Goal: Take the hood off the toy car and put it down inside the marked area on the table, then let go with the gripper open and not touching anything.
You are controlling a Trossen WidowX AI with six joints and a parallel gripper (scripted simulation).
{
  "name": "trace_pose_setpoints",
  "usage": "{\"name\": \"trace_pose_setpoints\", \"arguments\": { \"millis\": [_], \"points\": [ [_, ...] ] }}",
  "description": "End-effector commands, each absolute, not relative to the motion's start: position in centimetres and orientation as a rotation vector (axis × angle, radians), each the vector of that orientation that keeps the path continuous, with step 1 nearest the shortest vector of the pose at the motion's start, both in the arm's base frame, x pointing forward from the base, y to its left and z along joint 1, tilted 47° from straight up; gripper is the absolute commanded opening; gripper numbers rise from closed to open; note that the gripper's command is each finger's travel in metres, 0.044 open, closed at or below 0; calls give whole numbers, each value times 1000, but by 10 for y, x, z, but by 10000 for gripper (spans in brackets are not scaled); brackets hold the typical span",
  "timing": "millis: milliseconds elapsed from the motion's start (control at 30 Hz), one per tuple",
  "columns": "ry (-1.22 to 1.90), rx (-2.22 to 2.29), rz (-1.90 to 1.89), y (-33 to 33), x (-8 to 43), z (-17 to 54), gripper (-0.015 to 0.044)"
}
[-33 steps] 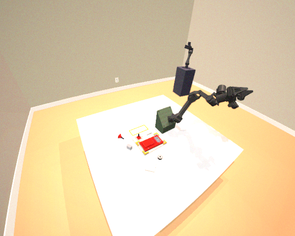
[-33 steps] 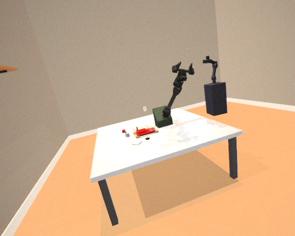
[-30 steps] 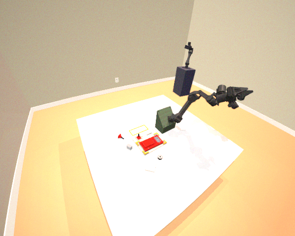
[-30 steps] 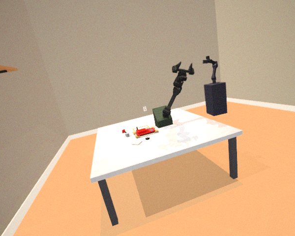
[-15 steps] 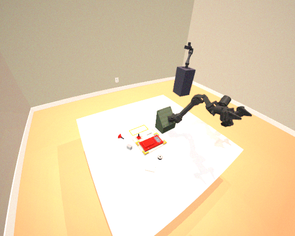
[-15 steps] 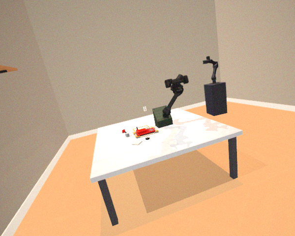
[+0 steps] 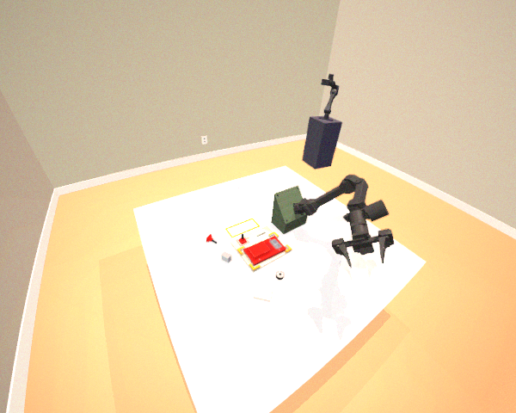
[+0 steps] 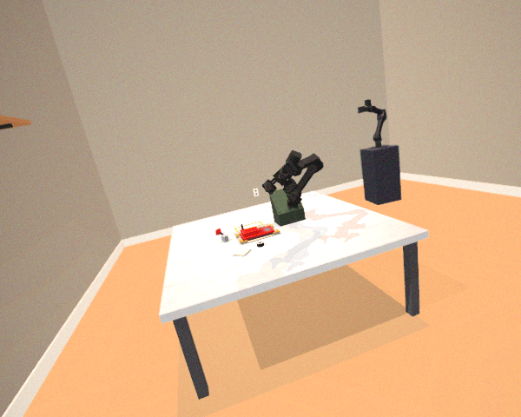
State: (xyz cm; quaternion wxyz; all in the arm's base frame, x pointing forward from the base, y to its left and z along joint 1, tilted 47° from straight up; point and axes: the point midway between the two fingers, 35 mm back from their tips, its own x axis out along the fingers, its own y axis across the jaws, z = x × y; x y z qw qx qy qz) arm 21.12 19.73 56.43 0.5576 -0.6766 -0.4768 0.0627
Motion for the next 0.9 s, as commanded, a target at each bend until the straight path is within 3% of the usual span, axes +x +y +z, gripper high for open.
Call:
{"name": "trace_pose_setpoints", "arguments": {
  "millis": [0,333,633,867],
  "points": [
    [-975,-1576,365,213,254,516,440],
    [-584,-1417,740,218,321,414,440],
    [64,-978,1062,195,365,277,440],
    [660,-462,1109,161,365,178,440]
  ]
}}
